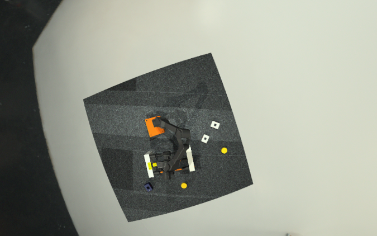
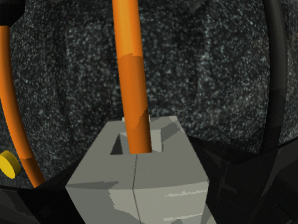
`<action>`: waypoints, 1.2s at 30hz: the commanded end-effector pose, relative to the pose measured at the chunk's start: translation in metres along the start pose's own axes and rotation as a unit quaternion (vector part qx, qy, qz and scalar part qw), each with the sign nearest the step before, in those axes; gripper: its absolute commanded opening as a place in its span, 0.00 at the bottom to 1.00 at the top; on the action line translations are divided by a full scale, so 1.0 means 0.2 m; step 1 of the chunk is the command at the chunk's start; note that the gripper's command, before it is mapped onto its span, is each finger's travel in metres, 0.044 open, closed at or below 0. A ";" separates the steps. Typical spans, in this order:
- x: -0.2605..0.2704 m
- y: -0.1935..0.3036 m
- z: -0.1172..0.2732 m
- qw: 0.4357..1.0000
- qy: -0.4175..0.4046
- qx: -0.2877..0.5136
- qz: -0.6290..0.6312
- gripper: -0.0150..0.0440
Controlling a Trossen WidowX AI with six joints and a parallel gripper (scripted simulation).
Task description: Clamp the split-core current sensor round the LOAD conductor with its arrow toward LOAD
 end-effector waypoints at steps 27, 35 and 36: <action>0.00 0.00 0.00 1.000 0.001 0.000 -0.001 0.69; 0.00 0.00 0.00 1.000 0.001 0.000 -0.001 0.69; 0.00 0.00 0.00 1.000 0.001 0.000 -0.001 0.69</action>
Point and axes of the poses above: the point midway between the two fingers, 35 mm back from their tips, its own z axis back along the fingers, its own x axis across the jaws, y = z × x, the point moved 7 cm from there along z, back along the fingers, and after that the axes turned 4 degrees about -z, right-handed, at the moved point
